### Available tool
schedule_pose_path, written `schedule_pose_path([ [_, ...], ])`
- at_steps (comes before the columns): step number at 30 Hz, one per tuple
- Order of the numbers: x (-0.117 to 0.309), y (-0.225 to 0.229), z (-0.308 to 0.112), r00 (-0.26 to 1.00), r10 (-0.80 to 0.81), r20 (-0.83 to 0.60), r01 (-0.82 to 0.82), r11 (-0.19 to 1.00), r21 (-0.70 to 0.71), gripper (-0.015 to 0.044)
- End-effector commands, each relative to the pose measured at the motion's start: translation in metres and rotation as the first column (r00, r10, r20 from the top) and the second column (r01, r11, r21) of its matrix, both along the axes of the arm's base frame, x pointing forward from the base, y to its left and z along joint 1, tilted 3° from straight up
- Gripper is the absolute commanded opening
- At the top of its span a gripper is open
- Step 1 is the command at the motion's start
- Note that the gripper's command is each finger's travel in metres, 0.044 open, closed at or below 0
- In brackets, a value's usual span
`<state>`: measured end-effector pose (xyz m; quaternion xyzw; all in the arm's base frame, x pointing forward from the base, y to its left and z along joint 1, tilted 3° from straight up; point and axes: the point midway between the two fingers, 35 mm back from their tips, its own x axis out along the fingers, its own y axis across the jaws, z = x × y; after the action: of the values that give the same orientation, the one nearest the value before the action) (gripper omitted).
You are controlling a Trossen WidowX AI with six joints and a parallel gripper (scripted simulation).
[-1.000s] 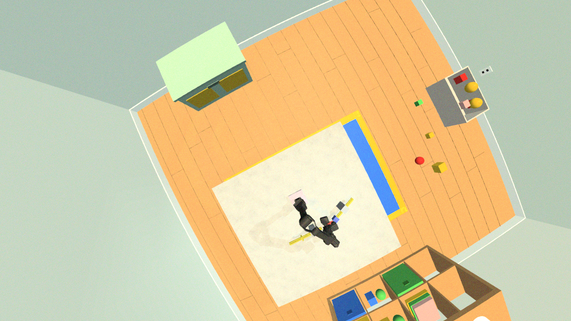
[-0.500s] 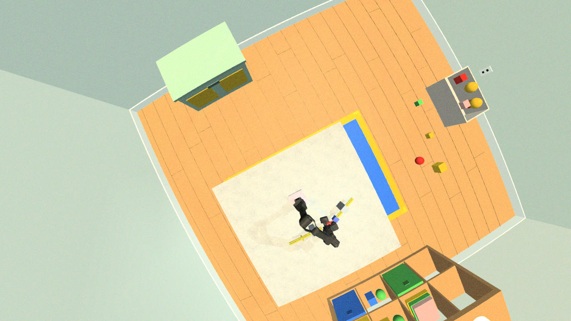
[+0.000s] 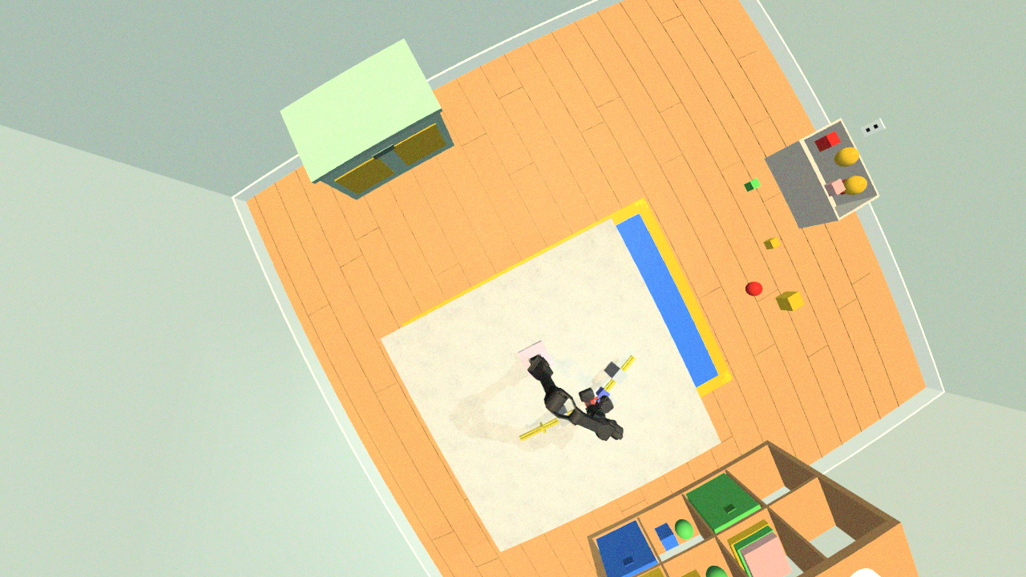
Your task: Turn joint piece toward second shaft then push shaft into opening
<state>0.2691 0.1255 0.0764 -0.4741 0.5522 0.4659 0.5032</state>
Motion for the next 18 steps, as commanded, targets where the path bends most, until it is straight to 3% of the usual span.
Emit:
schedule_pose_path([
  [1,0.001,0.001,0.010,1.000,0.007,0.008,-0.006,0.993,-0.116,0.0440],
  [13,0.001,0.002,0.014,1.000,0.013,0.006,-0.011,0.988,-0.156,0.0440],
  [18,0.005,0.004,0.034,0.991,-0.123,0.049,0.128,0.984,-0.126,0.0440],
])
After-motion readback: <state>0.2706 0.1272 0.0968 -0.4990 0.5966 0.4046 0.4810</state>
